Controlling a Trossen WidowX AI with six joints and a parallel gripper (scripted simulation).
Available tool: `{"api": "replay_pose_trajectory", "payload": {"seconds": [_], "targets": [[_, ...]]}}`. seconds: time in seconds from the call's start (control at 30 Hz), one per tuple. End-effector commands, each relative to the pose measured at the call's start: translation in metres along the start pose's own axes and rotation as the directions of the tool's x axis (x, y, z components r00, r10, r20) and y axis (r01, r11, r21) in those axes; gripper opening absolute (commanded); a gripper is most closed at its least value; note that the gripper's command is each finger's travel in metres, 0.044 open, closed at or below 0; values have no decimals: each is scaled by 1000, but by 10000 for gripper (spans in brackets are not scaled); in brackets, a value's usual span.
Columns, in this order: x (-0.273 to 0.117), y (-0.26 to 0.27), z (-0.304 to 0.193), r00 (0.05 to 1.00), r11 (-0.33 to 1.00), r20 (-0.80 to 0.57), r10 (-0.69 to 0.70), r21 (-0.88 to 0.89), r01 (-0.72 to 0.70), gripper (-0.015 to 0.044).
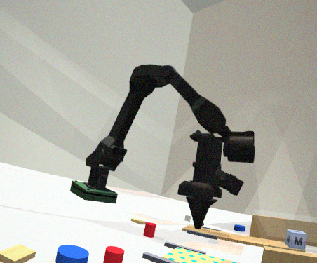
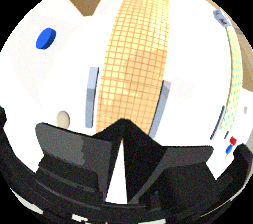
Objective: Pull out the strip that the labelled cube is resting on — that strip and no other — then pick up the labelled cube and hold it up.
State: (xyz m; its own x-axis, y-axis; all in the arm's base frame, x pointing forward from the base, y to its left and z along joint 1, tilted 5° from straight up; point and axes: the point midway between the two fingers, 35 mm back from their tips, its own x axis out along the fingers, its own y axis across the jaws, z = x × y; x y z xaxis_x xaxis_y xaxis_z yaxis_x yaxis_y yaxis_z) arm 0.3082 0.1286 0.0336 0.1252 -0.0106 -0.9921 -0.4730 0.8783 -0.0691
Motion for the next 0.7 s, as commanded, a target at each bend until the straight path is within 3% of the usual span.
{"api": "replay_pose_trajectory", "payload": {"seconds": [0.0, 0.67], "targets": [[5, 1, -12, 1000, 1000, -22, 3, -6, -3, 0], [5, 1, -42, 1000, 1000, -24, 3, -6, -3, 0]]}}
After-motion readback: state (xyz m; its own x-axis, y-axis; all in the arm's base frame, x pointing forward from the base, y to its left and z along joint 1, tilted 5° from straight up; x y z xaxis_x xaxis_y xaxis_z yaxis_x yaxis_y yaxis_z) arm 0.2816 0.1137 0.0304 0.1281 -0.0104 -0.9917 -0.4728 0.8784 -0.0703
